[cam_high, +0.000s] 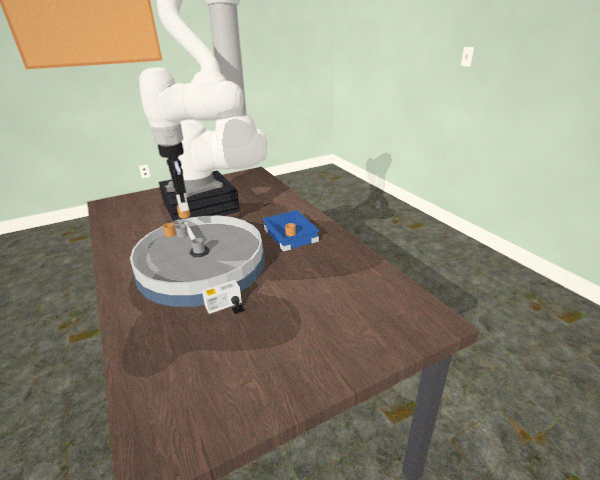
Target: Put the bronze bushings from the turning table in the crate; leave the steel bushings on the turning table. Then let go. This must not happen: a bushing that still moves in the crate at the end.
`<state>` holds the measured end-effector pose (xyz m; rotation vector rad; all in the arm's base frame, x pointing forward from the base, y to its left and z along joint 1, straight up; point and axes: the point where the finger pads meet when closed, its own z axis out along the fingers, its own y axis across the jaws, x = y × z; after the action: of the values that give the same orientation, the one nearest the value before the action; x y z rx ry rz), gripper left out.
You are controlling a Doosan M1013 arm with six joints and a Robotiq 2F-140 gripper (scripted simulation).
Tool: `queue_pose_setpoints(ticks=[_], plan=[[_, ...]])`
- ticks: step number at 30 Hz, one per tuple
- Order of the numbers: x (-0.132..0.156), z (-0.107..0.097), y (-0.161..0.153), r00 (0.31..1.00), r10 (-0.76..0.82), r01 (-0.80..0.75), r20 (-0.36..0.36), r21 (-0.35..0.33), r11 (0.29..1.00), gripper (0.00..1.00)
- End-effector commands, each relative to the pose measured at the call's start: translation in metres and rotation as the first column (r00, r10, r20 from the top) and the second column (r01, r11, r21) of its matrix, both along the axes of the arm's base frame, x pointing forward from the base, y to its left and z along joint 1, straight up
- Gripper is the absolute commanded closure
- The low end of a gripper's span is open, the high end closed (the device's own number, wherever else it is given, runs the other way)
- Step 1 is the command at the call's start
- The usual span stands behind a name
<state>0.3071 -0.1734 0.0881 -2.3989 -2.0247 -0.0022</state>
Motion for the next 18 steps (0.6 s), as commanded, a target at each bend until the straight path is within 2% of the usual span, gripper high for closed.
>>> queue_pose_setpoints(ticks=[1,12,14,18], plan=[[0.005,0.0,0.013,1.0,-0.001,0.001,0.0,0.0,1.0,1.0],[0.034,0.0,0.091,1.0,-0.001,0.001,0.0,0.0,1.0,1.0],[0.034,0.0,0.091,1.0,-0.001,0.001,0.0,0.0,1.0,1.0],[0.047,0.0,0.127,1.0,-0.001,0.001,0.0,0.0,1.0,1.0]])
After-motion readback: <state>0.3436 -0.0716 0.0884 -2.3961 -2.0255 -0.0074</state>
